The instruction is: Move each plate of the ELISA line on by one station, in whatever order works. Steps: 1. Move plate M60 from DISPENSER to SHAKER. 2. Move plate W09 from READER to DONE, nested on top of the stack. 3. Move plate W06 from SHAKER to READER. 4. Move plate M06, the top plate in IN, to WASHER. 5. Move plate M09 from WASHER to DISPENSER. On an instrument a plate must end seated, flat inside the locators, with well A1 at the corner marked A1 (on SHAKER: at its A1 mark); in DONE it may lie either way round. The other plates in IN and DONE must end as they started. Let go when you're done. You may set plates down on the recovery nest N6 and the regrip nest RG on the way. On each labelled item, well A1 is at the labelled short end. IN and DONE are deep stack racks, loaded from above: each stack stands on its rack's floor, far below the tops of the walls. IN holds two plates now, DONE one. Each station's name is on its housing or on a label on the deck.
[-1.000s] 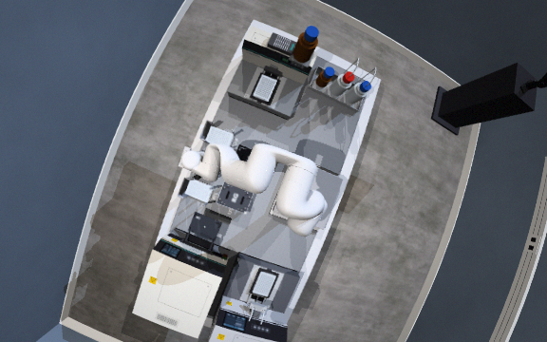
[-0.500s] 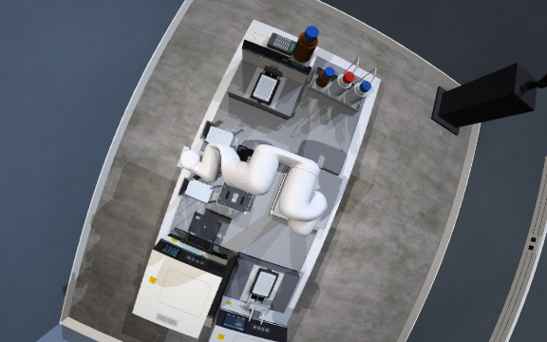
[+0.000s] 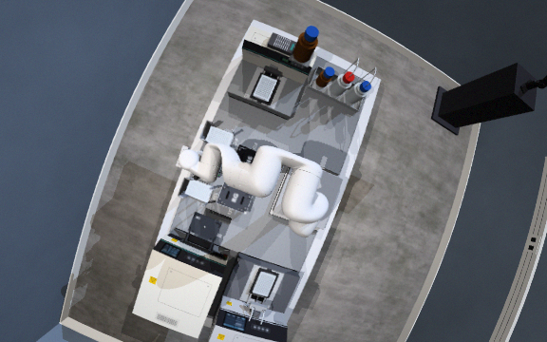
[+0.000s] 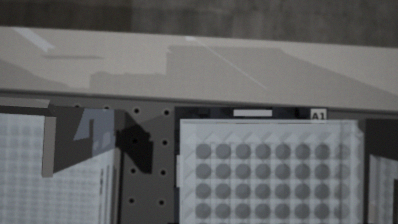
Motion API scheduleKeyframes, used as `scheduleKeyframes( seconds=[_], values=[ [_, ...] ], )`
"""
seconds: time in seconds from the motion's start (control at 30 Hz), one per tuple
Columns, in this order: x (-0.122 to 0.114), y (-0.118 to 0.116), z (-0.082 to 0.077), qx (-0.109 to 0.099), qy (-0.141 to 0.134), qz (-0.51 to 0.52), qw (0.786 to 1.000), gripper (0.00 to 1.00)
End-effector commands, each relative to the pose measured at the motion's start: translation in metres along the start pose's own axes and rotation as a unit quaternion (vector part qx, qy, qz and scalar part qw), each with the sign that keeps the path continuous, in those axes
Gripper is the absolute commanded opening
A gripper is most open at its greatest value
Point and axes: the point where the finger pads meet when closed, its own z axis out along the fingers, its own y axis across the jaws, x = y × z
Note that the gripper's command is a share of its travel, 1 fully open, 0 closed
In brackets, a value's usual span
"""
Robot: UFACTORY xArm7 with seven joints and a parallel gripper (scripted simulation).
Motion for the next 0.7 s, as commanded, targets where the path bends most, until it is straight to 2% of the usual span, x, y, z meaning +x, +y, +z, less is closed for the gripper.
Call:
scheduleKeyframes(
  seconds=[0.0,0.67],
  values=[
    [0.002,0.000,-0.008,0.000,0.003,0.000,1.000,0.00],
    [0.002,0.000,-0.032,0.000,0.003,0.000,1.000,0.00]
  ],
)
